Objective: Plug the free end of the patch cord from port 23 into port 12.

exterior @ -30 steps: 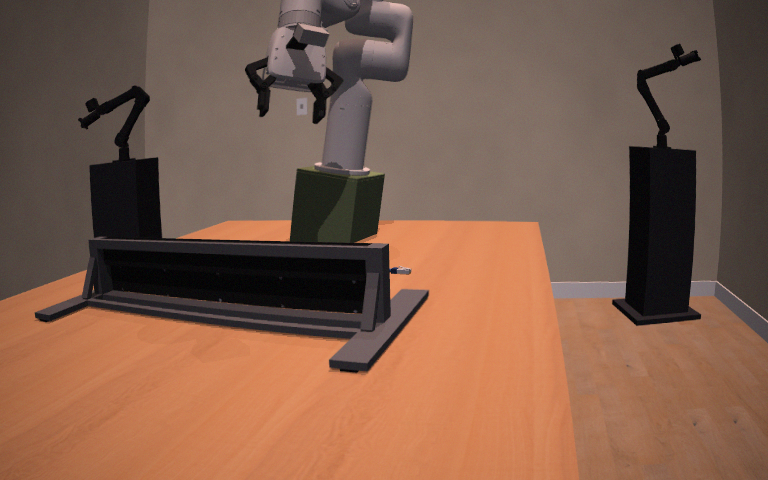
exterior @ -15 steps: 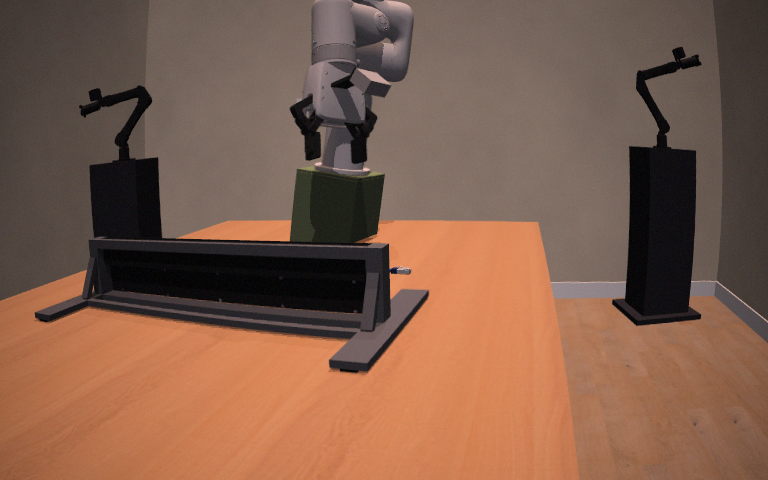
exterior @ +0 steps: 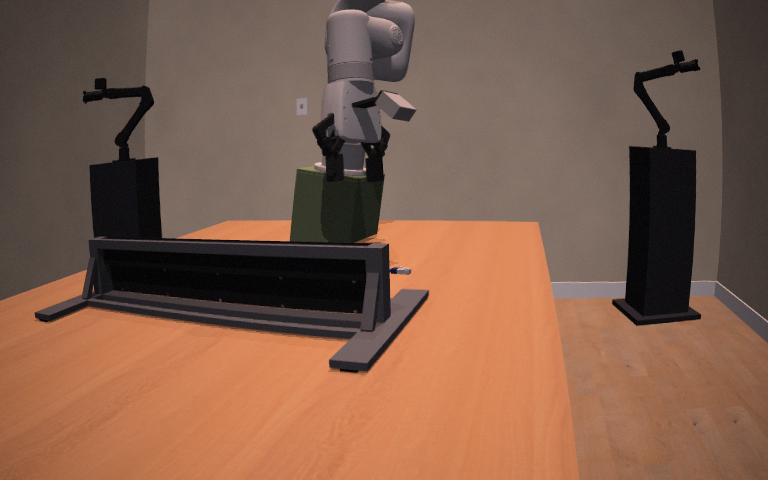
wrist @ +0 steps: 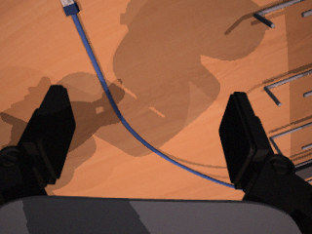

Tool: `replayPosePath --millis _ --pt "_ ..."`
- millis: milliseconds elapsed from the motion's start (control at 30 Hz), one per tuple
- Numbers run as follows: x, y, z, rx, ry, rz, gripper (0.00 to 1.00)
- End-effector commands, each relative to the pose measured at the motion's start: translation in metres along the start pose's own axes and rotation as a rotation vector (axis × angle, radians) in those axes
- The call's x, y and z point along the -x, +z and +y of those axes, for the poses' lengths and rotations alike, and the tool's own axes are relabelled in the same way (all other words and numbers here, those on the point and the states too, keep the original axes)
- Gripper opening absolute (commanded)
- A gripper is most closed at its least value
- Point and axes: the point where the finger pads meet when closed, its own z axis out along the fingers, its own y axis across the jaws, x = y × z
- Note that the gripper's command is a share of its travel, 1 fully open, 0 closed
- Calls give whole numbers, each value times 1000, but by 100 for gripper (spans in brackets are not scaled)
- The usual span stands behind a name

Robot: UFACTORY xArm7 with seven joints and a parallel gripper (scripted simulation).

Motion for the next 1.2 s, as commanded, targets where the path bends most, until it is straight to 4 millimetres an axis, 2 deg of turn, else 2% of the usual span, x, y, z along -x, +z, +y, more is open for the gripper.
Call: replayPosePath --millis 0,33,67,167,567,633,1033,1100,1167 --pt "-1 0 1 2 -2 2 100" --pt "-6 20 -22 -32 -90 -29 100" --pt "-7 28 -31 -45 -127 -42 100" --pt "-7 36 -40 -59 -164 -55 100" --pt "-7 36 -40 -59 -164 -55 100" --pt "-8 56 -65 -92 -262 -91 100" --pt "-8 56 -65 -92 -262 -91 100" --pt "-7 62 -73 -103 -295 -103 100" --pt "-7 62 -73 -103 -295 -103 100"
